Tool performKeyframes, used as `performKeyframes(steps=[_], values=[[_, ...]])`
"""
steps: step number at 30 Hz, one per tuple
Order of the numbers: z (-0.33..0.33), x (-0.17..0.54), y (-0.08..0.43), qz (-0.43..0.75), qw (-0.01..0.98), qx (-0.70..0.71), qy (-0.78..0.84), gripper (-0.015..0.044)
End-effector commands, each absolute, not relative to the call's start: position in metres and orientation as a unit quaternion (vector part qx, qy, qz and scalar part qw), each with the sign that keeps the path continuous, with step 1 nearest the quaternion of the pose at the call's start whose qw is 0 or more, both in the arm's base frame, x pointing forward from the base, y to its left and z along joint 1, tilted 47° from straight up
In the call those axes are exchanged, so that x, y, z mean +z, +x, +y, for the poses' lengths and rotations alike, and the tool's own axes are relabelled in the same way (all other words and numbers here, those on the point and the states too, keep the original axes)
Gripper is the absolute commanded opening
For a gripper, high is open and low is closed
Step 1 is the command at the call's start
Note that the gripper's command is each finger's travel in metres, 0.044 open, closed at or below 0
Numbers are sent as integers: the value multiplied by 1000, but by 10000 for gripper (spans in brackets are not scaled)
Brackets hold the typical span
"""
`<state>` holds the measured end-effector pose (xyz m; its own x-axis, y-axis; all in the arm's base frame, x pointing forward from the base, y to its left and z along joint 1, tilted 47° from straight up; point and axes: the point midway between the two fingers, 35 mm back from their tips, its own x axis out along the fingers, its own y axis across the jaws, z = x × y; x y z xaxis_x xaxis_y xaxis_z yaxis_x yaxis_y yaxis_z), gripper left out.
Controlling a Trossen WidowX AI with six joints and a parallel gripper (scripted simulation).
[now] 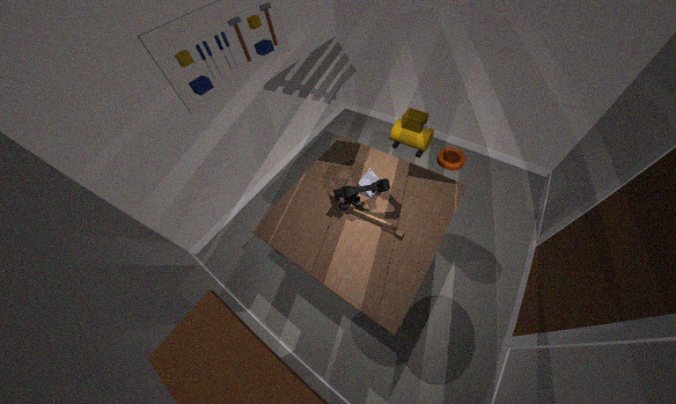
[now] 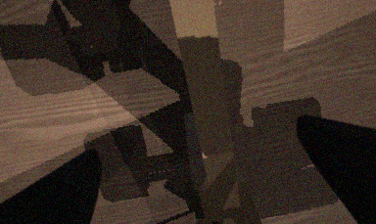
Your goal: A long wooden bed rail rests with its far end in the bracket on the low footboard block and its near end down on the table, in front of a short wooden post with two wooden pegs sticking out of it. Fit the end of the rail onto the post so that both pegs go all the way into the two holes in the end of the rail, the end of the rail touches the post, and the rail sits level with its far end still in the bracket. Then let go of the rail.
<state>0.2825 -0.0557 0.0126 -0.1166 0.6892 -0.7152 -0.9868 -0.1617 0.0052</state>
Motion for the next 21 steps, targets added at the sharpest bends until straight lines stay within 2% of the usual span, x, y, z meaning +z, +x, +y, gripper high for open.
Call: performKeyframes(steps=[1, 21], values=[[-51, 12, 288, 222, 596, 711, -302, 440], [-35, -8, 290, 223, 596, 710, -302, 440]])
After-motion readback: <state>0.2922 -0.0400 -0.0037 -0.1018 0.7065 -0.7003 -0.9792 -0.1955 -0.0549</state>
